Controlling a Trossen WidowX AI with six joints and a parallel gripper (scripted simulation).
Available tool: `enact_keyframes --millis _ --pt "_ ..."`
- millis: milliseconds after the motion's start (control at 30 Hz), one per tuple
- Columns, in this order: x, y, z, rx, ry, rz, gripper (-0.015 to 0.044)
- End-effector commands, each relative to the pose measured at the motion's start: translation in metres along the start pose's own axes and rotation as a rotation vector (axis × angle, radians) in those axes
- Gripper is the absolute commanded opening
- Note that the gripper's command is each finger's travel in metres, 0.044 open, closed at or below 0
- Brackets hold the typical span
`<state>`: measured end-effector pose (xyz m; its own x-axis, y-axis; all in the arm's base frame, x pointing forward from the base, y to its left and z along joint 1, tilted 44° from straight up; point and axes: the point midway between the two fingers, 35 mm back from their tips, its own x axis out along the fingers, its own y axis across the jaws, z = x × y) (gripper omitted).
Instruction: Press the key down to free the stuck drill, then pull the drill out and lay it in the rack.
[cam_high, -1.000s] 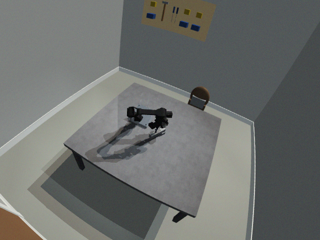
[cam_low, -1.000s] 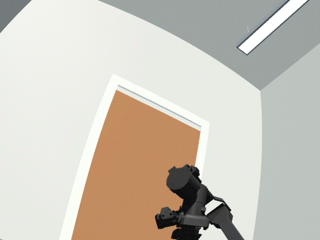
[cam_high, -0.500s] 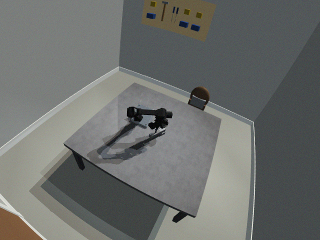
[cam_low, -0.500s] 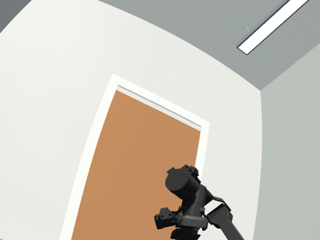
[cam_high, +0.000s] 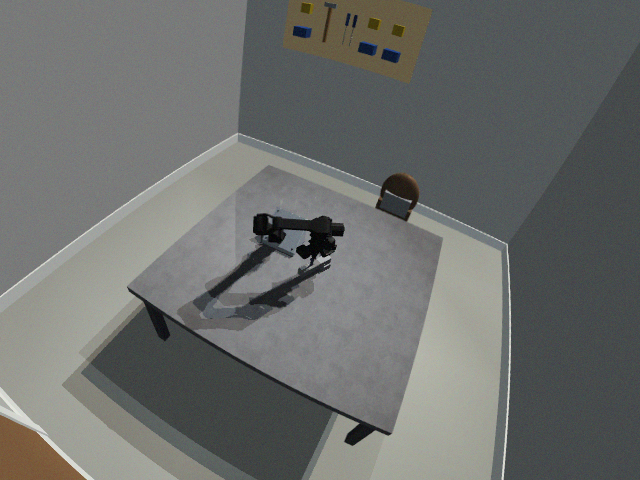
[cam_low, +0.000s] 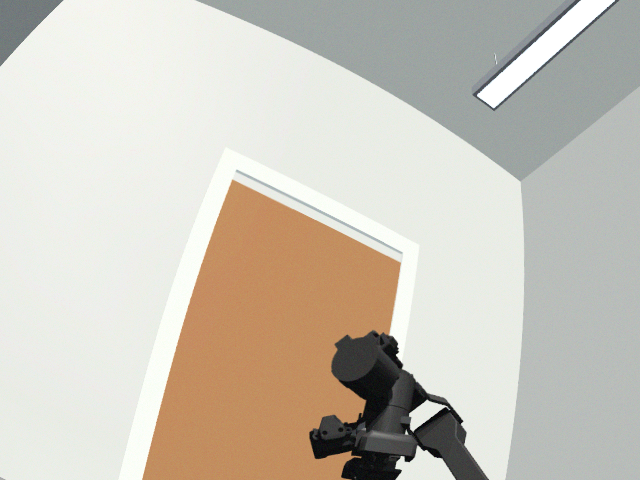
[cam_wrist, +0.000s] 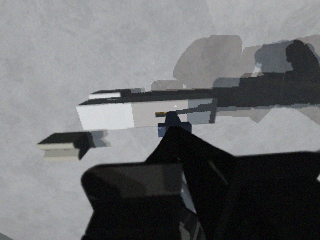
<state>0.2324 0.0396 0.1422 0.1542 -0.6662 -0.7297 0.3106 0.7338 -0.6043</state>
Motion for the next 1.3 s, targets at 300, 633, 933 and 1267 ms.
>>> enact_keyframes --millis 300,633,933,1267 --pt "0.013 0.001 0.000 0.005 0.009 -0.014 0.0000" --pt "0.018 0.001 0.000 0.005 0.009 -0.014 0.0000" --pt "0.020 0.001 0.001 0.004 0.005 -0.010 0.0026" --pt "-0.048 0.001 0.000 -0.017 -0.059 0.081 0.0289"
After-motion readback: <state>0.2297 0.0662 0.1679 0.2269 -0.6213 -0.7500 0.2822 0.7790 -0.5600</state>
